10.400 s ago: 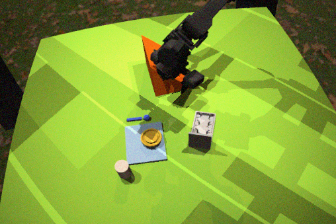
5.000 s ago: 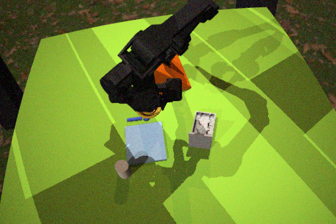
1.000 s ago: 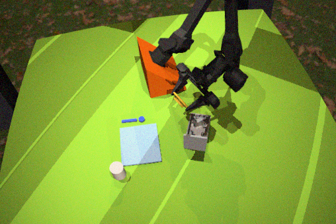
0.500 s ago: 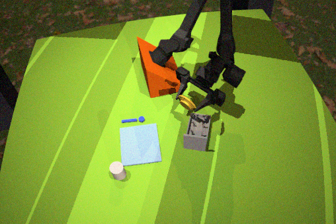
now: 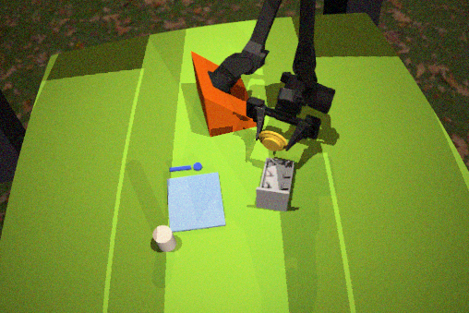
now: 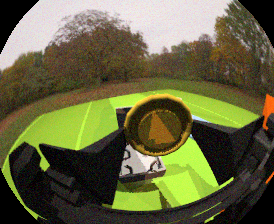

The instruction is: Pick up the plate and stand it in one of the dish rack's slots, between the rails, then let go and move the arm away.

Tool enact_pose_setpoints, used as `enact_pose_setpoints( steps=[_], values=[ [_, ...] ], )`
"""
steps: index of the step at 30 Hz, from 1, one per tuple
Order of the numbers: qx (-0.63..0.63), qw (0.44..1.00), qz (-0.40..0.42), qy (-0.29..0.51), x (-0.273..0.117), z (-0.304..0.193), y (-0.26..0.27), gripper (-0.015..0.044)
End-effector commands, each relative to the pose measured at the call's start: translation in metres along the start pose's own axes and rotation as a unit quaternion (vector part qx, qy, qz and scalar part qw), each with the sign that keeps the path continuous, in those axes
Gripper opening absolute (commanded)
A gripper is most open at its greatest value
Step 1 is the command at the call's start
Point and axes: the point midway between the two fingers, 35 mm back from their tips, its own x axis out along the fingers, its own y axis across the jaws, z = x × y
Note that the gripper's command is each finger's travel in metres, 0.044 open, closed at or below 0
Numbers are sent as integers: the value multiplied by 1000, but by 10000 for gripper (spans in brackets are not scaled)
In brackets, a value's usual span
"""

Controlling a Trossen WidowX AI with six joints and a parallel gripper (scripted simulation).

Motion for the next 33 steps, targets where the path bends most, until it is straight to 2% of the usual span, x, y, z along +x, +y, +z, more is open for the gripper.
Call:
enact_pose_setpoints(
  steps=[1,9,33],
  values=[
    [11,999,32,-20,-6,2,3,0],
    [33,994,92,-51,-18,3,7,0],
    [32,994,92,-49,-4,-18,13,0]
  ],
)
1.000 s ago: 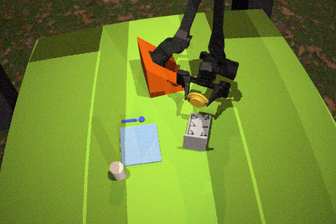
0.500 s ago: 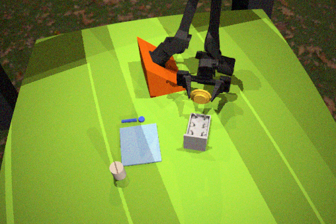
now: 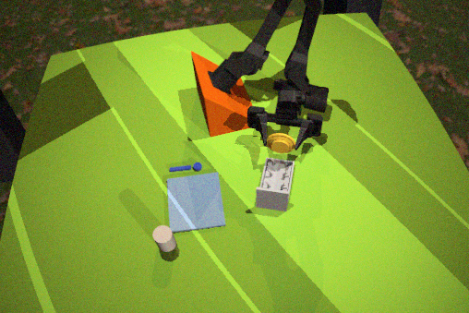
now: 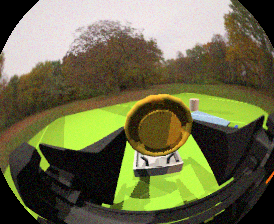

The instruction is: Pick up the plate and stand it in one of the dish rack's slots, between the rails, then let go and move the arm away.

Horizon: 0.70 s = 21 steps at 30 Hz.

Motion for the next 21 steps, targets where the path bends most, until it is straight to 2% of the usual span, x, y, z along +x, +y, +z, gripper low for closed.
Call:
enact_pose_setpoints(
  steps=[1,21],
  values=[
    [-2,1000,-1,1,5,-6,-1,0],
    [3,1000,1,-1,30,-12,1,0]
  ],
)
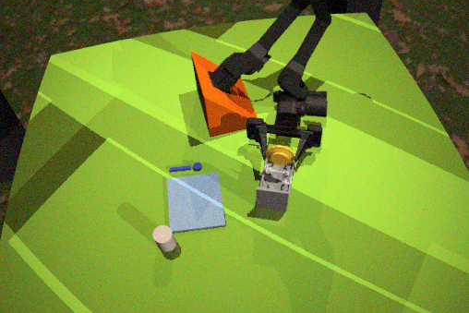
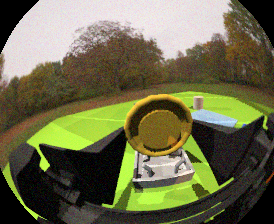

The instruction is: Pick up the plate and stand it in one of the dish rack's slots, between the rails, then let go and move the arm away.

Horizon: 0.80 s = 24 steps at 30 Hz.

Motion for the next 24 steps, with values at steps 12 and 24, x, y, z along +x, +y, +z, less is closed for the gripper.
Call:
enact_pose_setpoints(
  steps=[12,24],
  values=[
    [-5,1000,-1,5,4,-16,-3,0],
    [-3,1000,-1,5,4,-17,-3,105]
  ],
)
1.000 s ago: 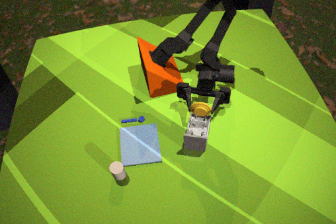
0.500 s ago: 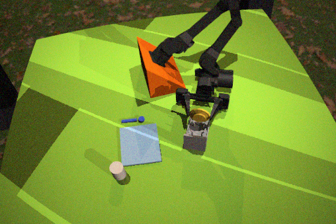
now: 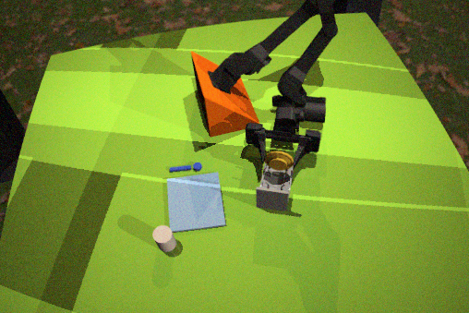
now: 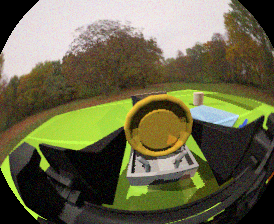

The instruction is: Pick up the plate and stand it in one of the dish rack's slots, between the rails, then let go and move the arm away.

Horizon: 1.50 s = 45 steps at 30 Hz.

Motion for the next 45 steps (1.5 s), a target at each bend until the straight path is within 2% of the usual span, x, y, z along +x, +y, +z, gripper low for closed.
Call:
enact_pose_setpoints(
  steps=[1,11,12,19,35,40,45],
  values=[
    [0,1000,0,0,0,0,0,131],
    [0,1000,0,0,0,0,0,394],
    [0,1000,0,0,0,0,0,400],
    [0,1000,-2,1,1,4,1,400],
    [-4,1000,-1,-6,5,113,12,400],
    [-7,1000,-1,-7,6,118,12,400],
    [-70,997,-36,13,16,119,7,400]
  ],
)
